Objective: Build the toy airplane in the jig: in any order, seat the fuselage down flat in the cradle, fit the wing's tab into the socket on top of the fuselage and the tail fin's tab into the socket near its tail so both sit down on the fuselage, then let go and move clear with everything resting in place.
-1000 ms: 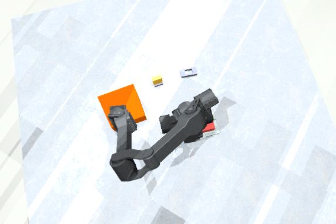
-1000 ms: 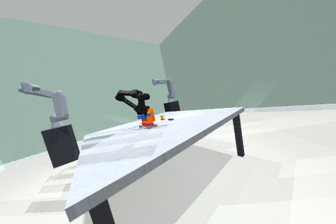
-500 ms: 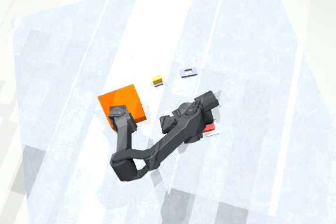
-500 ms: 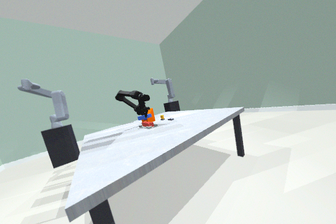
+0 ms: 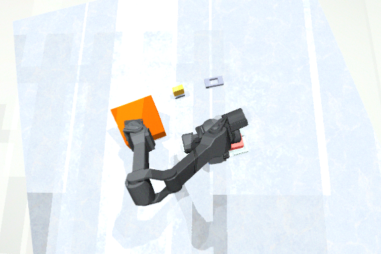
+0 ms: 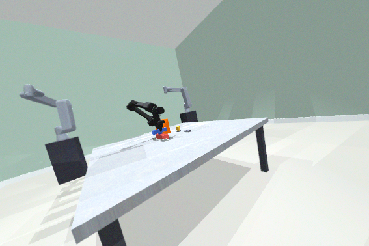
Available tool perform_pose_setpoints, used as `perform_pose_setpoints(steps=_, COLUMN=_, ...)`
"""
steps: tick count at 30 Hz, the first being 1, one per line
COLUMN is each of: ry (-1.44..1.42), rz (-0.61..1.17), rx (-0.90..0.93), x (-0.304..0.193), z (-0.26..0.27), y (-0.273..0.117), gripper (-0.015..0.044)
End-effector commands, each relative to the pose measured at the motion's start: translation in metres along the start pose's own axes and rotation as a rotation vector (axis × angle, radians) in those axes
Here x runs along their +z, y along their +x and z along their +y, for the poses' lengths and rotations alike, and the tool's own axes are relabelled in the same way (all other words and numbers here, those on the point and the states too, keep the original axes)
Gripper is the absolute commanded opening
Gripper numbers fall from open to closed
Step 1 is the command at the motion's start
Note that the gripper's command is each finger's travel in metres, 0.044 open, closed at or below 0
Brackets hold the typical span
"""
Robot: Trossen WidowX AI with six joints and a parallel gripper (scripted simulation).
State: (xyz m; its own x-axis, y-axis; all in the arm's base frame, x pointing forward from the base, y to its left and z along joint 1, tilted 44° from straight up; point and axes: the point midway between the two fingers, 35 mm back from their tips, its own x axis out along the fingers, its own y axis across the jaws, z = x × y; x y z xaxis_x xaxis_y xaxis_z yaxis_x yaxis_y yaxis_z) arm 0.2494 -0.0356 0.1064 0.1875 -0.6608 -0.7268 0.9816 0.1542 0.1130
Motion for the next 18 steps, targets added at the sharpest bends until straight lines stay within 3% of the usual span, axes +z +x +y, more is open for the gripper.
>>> perform_pose_setpoints(steps=1, ry=-0.003, rz=-0.003, rx=0.003, x=0.0006, z=0.0001, y=0.0048, gripper=0.0196)
perform_pose_setpoints(steps=10, ry=0.0, rz=-0.001, rx=-0.001, x=0.0004, z=-0.0004, y=0.004, gripper=0.0149)
perform_pose_setpoints(steps=15, ry=0.0, rz=-0.001, rx=-0.001, x=0.0004, z=-0.0004, y=0.004, gripper=0.0018)
perform_pose_setpoints(steps=18, ry=0.0, rz=-0.001, rx=-0.001, x=0.0004, z=-0.0004, y=0.004, gripper=0.0097)
